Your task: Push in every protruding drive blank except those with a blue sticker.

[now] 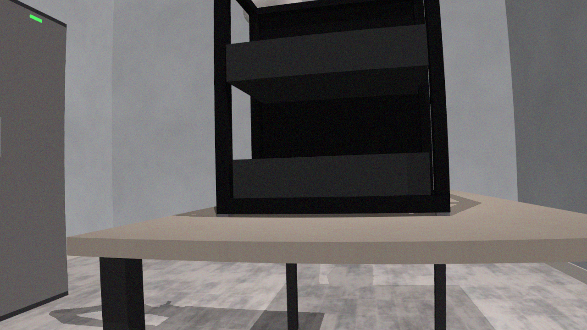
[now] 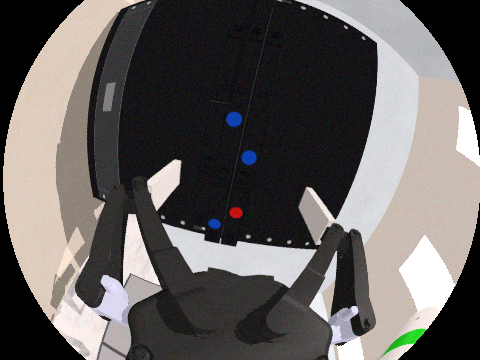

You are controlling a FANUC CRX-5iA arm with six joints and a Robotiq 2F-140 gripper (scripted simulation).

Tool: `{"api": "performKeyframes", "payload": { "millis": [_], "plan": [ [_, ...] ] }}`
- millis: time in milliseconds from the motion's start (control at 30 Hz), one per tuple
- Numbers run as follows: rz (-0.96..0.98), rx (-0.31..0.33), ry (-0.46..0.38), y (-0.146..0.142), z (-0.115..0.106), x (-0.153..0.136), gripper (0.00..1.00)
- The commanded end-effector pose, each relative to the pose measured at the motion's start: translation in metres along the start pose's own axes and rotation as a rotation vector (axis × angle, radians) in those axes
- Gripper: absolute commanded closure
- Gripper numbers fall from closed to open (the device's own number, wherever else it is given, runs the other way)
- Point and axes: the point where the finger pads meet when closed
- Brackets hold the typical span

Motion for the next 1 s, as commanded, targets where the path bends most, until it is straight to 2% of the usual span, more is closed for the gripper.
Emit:
{"api": "performKeyframes", "payload": {
  "millis": [0, 767, 967],
  "plan": [
    [0.000, 0.000, 0.000, 0.000, 0.000, 0.000, 0.00],
    [0.000, 0.000, 0.000, -0.001, 0.000, -0.006, 0.00],
    [0.000, 0.000, 0.000, -0.005, -0.002, -0.029, 0.00]
  ]
}}
Point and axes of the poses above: the point where the finger pads meet when closed, its own z axis out along the fingers, its own y axis across the jaws, x = y × z, and after that the axes turned 8 degrees about -z, right-handed
